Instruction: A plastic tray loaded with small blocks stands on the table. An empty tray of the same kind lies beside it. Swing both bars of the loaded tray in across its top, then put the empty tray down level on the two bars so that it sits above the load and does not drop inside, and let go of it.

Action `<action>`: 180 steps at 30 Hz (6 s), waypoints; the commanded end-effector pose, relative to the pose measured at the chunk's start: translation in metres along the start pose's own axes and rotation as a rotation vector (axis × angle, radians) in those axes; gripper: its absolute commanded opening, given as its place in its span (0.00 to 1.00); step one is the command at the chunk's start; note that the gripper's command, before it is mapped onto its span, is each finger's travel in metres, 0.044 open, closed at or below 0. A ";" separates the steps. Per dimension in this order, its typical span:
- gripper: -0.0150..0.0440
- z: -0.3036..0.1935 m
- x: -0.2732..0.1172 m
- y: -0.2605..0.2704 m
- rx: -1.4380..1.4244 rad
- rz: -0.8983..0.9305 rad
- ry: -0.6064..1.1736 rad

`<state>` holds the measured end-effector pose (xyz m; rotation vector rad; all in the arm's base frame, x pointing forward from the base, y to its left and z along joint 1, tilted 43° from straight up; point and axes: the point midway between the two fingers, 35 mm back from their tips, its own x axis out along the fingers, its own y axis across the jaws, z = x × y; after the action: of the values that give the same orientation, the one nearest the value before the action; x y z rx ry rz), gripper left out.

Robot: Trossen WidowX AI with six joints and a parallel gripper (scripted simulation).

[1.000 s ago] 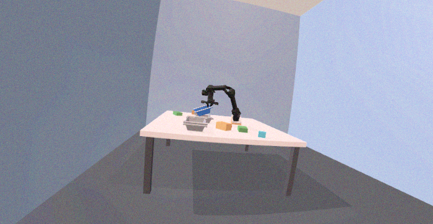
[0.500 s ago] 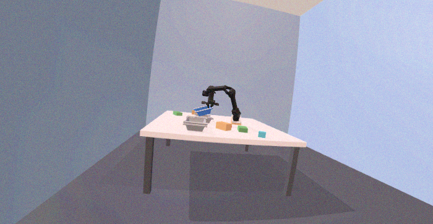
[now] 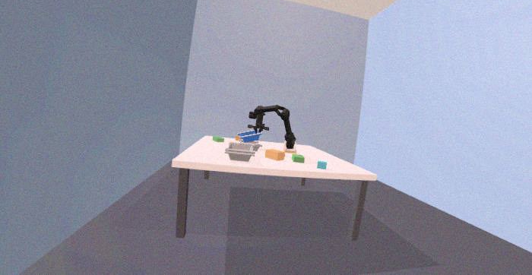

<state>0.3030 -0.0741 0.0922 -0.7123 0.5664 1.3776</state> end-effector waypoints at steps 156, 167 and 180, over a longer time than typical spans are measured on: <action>0.25 -0.004 0.018 0.007 -0.004 0.004 0.000; 0.25 -0.005 0.026 0.012 0.008 0.025 0.001; 0.25 -0.005 0.026 0.012 0.008 0.025 0.001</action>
<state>0.2992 -0.0634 0.0728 -0.7221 0.5548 1.3745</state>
